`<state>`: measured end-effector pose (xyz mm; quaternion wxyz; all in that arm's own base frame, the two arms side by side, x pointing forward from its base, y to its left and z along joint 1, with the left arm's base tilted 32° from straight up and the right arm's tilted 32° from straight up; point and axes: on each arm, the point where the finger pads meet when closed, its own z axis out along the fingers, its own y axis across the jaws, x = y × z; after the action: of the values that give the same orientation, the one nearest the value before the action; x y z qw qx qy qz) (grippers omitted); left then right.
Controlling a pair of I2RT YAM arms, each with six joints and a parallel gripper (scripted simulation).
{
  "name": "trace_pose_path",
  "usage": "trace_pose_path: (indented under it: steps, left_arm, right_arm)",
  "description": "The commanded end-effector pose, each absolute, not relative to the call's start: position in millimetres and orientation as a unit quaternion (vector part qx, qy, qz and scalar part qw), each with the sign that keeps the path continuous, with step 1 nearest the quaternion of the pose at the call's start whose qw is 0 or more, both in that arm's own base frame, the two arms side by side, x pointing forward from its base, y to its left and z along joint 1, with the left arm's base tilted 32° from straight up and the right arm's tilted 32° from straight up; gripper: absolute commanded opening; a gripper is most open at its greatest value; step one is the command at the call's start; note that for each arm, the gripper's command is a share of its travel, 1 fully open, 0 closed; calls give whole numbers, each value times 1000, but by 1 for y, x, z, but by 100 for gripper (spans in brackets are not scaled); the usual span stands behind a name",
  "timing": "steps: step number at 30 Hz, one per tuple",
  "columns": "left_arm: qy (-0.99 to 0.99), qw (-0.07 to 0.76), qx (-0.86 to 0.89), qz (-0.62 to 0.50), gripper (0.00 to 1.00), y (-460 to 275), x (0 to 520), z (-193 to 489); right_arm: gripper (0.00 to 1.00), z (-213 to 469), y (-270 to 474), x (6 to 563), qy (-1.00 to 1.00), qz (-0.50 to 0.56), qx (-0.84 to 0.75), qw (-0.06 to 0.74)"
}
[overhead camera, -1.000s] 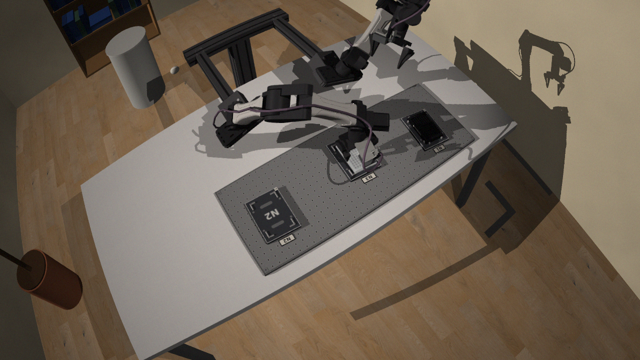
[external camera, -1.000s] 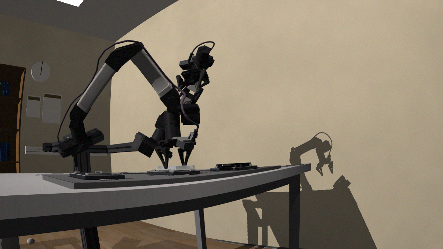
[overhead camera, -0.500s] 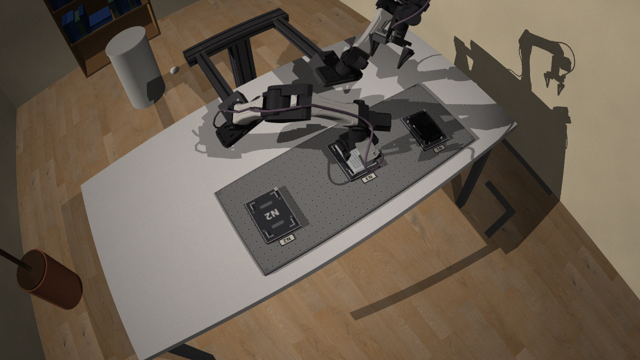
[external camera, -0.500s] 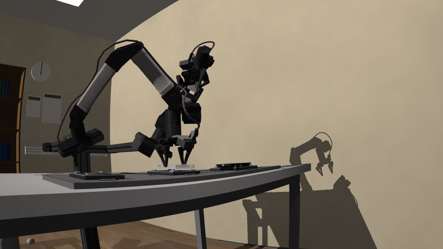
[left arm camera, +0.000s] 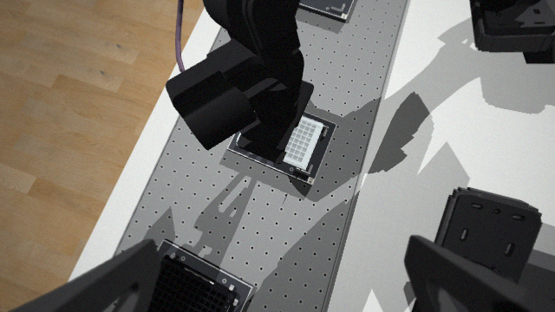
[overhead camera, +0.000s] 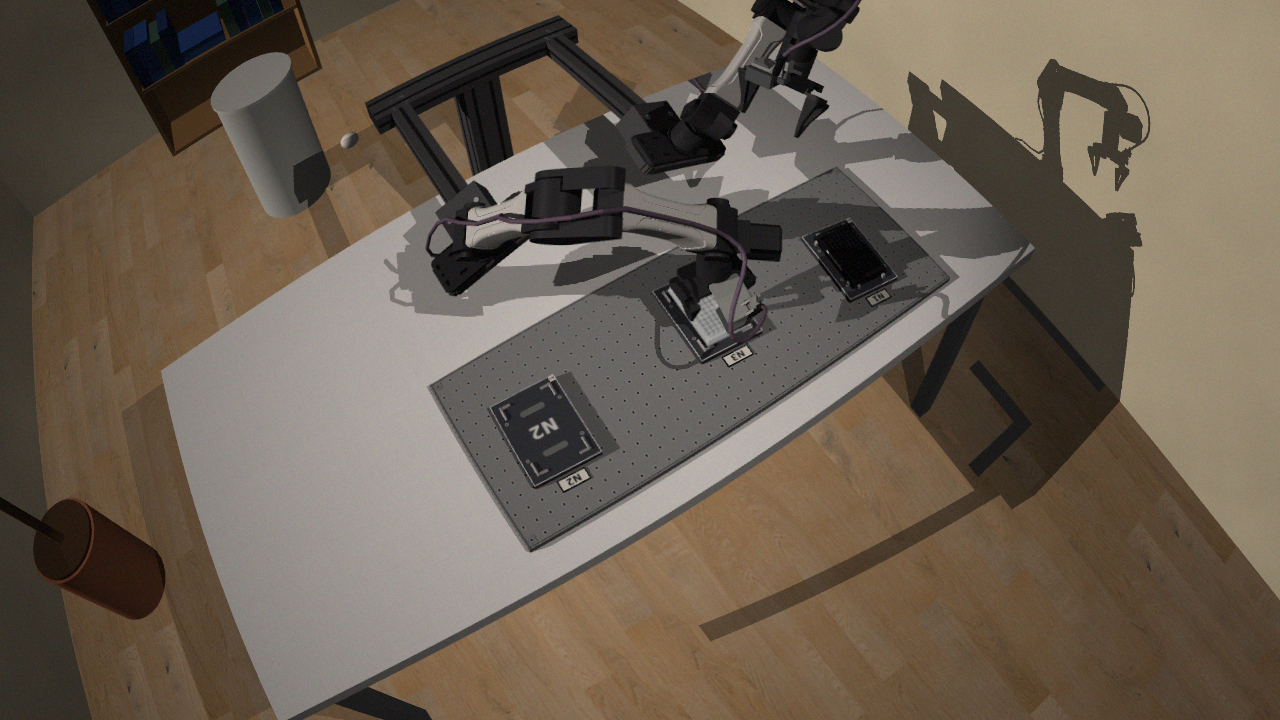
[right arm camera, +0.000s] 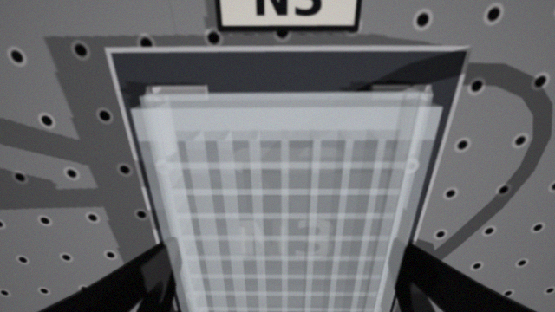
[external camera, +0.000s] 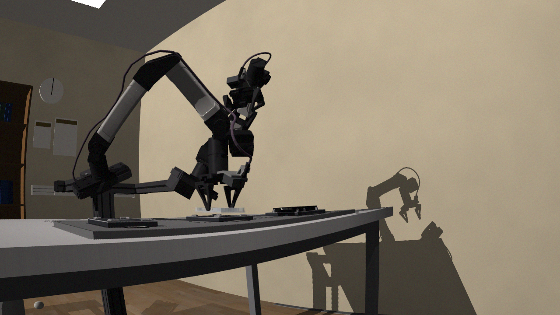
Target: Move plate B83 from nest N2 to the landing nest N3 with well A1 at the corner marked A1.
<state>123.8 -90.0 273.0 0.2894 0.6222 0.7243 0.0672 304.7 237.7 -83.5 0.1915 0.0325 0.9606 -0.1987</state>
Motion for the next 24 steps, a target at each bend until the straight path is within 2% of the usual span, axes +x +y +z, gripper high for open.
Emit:
trace_pose_path:
  steps: [1,24]
  left_arm:
    - [724,290,623,64,100,-91,123,276]
    - [724,290,623,64,100,-91,123,276]
  right_arm:
    - [80,-79,253,300,961,-194,25,197]
    - [80,-72,257,298,962,-168,32,213]
